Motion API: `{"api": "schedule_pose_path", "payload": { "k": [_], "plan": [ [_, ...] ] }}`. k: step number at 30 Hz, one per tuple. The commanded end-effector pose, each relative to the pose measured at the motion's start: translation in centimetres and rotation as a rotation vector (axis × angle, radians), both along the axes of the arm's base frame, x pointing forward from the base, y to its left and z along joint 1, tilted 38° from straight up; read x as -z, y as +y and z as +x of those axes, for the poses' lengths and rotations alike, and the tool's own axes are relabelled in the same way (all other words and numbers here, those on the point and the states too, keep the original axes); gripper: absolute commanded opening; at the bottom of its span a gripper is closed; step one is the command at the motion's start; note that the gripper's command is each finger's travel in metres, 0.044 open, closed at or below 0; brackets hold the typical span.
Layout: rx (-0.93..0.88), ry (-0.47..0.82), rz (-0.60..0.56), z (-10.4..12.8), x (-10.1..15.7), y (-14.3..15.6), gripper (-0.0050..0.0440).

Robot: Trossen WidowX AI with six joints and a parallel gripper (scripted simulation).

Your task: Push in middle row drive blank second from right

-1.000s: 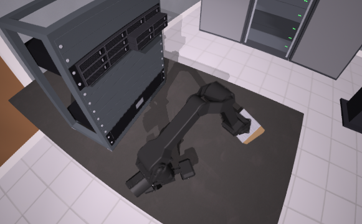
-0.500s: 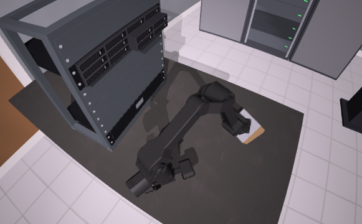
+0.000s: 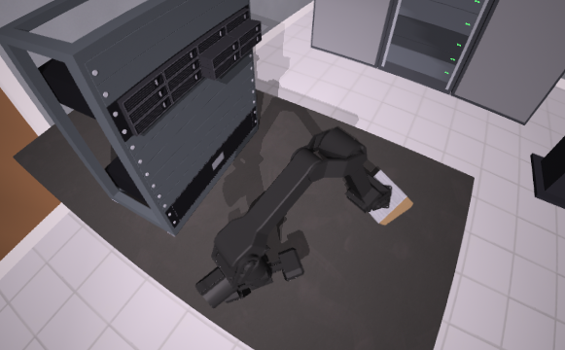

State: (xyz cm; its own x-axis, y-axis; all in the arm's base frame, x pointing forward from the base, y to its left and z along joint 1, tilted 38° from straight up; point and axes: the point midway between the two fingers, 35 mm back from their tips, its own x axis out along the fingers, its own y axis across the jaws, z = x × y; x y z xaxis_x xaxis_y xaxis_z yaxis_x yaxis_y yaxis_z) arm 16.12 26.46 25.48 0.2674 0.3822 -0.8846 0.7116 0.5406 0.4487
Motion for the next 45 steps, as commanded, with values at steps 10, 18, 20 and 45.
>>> {"api": "schedule_pose_path", "payload": {
  "k": [10, 18, 20, 45],
  "plan": [
    [-0.028, -0.074, 0.038, 1.4, -0.8, -0.6, 0.044],
    [-0.073, -0.184, 0.056, 3.8, -1.0, -1.5, 0.044],
    [-0.086, -0.222, 0.058, 4.6, -1.0, -1.8, 0.044],
    [-0.215, -0.808, -0.112, 13.5, -3.0, -9.8, 0.044]
  ]
}}
